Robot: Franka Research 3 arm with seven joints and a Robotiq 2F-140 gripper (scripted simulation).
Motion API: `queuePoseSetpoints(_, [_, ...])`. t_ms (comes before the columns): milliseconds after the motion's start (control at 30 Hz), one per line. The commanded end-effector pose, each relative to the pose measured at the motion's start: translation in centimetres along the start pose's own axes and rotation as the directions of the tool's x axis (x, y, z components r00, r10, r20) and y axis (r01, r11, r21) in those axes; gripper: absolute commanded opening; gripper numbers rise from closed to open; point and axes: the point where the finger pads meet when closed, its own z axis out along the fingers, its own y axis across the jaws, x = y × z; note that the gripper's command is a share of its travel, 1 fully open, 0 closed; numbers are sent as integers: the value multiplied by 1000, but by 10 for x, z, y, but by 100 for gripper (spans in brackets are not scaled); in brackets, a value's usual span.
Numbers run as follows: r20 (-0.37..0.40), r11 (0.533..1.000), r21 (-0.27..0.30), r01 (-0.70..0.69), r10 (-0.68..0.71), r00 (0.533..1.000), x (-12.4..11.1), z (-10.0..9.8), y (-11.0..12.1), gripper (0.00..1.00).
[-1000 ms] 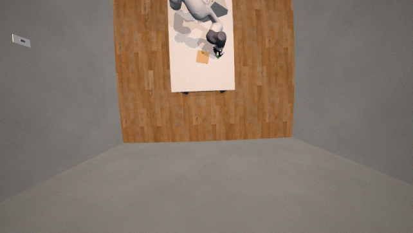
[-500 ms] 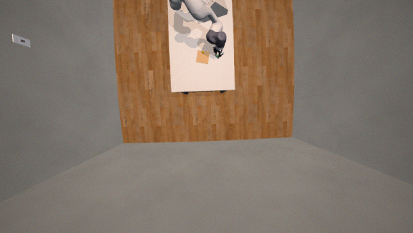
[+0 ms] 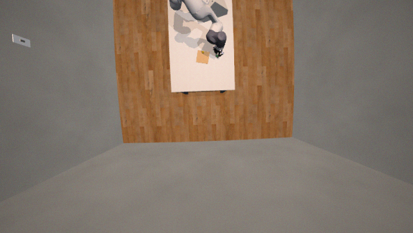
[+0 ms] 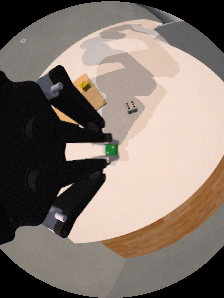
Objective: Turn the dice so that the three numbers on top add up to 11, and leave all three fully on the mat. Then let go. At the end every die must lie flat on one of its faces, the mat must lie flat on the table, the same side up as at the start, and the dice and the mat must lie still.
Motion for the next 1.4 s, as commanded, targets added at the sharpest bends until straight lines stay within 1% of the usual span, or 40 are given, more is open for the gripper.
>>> queuePoseSetpoints(0, [0,1000,-1,4,-4,1000,0,1,1,9])
queuePoseSetpoints(1067, [0,1000,-1,4,-4,1000,0,1,1,9])
queuePoseSetpoints(1167, [0,1000,-1,4,-4,1000,0,-5,1,9])
queuePoseSetpoints(1233, [0,1000,-1,4,-4,1000,0,-5,1,9])
queuePoseSetpoints(1367, [0,1000,-1,4,-4,1000,0,-24,1,9])
